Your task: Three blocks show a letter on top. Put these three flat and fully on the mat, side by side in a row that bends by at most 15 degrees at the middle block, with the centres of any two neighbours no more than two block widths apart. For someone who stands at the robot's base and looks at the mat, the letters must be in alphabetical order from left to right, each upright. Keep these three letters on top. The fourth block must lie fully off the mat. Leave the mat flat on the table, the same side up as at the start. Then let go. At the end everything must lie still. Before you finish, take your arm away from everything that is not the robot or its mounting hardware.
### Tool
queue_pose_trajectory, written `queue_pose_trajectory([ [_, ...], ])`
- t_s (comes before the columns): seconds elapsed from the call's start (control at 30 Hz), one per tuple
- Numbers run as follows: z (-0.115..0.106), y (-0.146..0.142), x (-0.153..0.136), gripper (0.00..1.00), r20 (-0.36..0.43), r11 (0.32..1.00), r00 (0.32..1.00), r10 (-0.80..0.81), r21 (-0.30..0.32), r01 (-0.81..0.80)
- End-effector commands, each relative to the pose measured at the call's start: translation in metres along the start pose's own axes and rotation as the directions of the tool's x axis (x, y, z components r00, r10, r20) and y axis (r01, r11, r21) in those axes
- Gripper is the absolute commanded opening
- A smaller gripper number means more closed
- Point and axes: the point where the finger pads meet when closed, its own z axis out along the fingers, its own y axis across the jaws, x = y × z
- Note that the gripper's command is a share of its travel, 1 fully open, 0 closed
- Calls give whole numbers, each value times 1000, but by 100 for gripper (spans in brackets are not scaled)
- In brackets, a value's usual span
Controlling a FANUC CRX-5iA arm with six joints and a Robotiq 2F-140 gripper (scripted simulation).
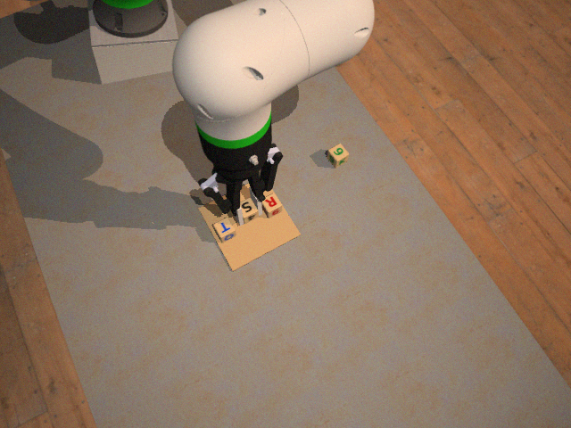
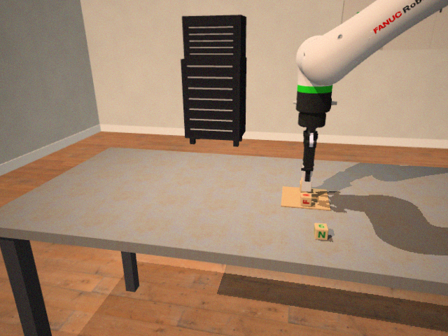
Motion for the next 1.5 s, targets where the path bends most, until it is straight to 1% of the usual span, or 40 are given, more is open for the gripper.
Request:
queue_pose_trajectory([
  [0.0, 6, 0, 1, 16, -1, 1000, 1000, 0, 0, 0],
  [0.13, 18, 0, 1, 16, -1, 1000, 1000, 0, 0, 0],
  [0.3, 25, 0, 1, 16, -1, 1000, 1000, 0, 0, 0],
  [1.47, 29, 0, 1, 16, -1, 1000, 1000, 0, 0, 0],
])
